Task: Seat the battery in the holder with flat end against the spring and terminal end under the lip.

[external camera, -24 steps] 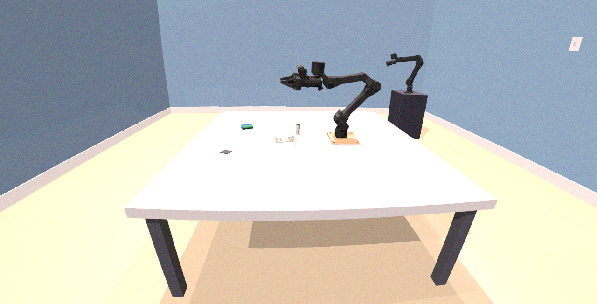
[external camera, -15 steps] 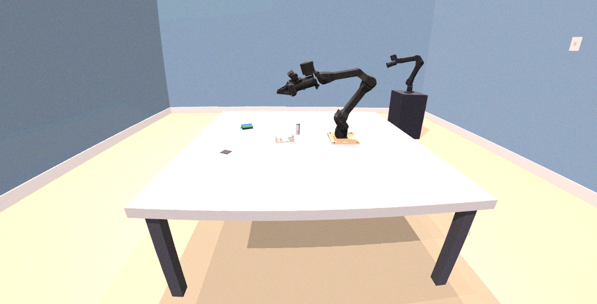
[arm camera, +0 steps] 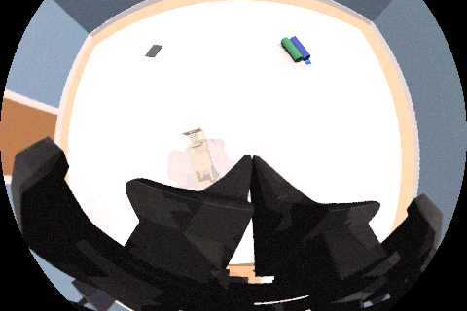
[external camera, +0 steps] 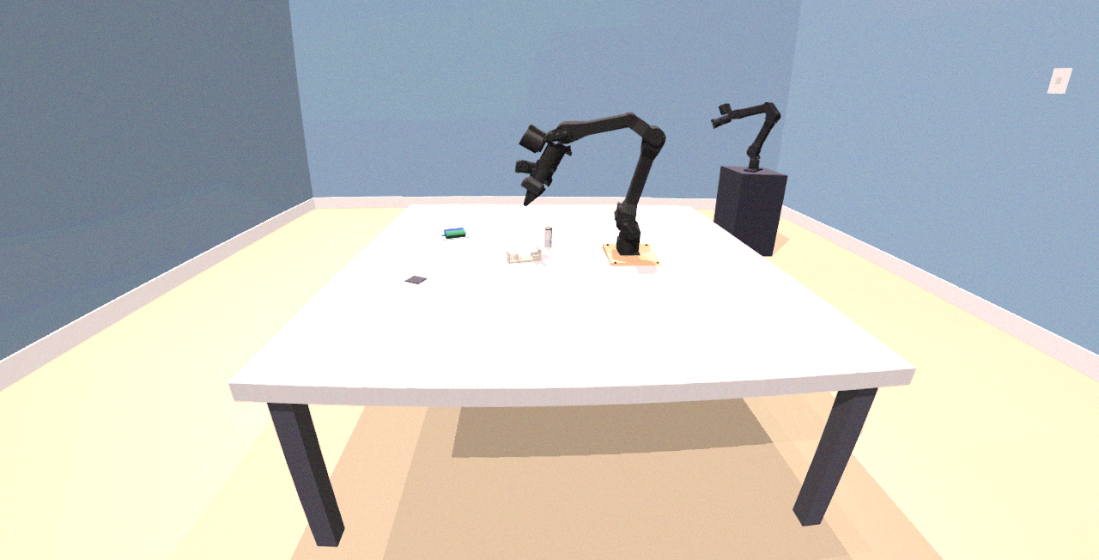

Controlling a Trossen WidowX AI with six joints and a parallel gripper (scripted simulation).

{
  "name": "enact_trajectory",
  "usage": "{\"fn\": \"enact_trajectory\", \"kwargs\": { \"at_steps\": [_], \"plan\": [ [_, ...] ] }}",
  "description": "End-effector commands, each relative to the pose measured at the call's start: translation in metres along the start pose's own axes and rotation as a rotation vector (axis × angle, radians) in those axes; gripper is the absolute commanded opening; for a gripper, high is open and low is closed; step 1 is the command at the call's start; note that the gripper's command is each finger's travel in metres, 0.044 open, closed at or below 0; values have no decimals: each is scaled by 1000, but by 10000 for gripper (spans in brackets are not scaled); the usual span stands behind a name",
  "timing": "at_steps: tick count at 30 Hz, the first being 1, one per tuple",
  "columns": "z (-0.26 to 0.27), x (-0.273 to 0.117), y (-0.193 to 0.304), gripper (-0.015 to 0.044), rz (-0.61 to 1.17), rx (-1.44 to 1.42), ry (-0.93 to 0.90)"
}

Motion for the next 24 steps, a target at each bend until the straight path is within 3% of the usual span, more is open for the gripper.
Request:
{"fn": "enact_trajectory", "kwargs": {
  "at_steps": [1, 15, 24],
  "plan": [
    [-21, 10, 6, 0, 470, 165, 136],
    [-21, 11, 7, 0, 470, 165, 136],
    [-26, 66, 33, 0, 470, 165, 136]
  ]
}}
Point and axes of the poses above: the point midway between the two fingers, 35 mm back from their tips, its own x axis out along the fingers, its own z axis across the jaws, y = z × x, the point moved 8 cm from there along -x, back along the fingers, and after that the axes turned 9 degrees about x, right-handed, at the moved point
